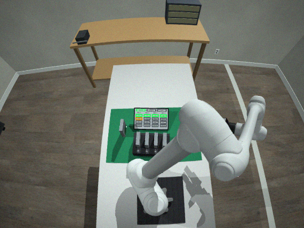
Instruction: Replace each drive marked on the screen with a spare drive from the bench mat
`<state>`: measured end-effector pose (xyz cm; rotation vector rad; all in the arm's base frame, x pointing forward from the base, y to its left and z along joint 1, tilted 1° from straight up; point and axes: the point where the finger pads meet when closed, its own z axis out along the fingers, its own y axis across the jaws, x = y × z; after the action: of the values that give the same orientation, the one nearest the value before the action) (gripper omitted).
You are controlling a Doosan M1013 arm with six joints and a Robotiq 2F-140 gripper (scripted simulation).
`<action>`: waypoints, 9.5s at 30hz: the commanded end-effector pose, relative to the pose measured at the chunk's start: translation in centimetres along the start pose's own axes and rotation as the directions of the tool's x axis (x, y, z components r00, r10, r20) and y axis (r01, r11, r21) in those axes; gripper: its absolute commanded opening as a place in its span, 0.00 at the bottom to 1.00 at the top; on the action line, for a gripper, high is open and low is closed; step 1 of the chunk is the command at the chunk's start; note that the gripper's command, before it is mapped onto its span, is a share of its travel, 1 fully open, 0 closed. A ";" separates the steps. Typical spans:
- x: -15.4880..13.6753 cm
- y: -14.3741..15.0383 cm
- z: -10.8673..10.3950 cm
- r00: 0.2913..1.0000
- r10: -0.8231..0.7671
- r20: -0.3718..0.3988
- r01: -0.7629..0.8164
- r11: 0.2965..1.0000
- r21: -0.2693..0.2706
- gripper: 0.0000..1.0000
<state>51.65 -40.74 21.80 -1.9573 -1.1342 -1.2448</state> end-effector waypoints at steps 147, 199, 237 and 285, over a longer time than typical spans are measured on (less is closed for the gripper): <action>11.3 -17.9 23.1 0.232 0.827 0.512 -0.337 0.562 -0.755 0.10; 15.6 -37.0 35.0 0.166 0.916 0.365 -0.373 0.401 -0.837 0.10; 8.5 -37.0 38.2 0.166 0.916 0.365 -0.373 0.401 -0.837 0.10; 6.4 -37.0 39.2 0.166 0.916 0.365 -0.373 0.401 -0.837 0.10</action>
<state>38.08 10.79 11.61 -3.1439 0.1584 0.0205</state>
